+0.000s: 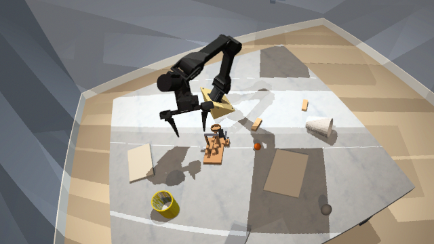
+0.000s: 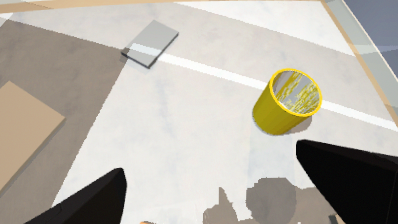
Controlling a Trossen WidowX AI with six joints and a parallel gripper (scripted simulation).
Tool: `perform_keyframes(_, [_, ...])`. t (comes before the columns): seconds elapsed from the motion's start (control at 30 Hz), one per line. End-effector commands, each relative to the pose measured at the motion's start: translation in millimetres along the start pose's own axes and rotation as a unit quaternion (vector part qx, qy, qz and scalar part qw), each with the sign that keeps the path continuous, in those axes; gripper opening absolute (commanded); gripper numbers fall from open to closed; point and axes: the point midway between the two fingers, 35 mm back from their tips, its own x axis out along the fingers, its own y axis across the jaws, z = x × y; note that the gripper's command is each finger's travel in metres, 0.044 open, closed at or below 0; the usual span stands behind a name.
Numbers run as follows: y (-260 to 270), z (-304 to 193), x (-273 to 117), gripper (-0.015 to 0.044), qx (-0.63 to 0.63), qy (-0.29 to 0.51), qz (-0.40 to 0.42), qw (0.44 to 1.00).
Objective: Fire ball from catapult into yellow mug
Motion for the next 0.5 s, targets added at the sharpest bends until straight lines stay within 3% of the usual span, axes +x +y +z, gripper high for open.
perform_keyframes(0.0, [6.4, -22.1, 21.2, 0.044, 0.049, 0.064, 0.006, 0.997])
perform_keyframes(0.47, [40.9, -94.1, 53.7, 0.044, 0.166, 0.268, 0.003, 0.949])
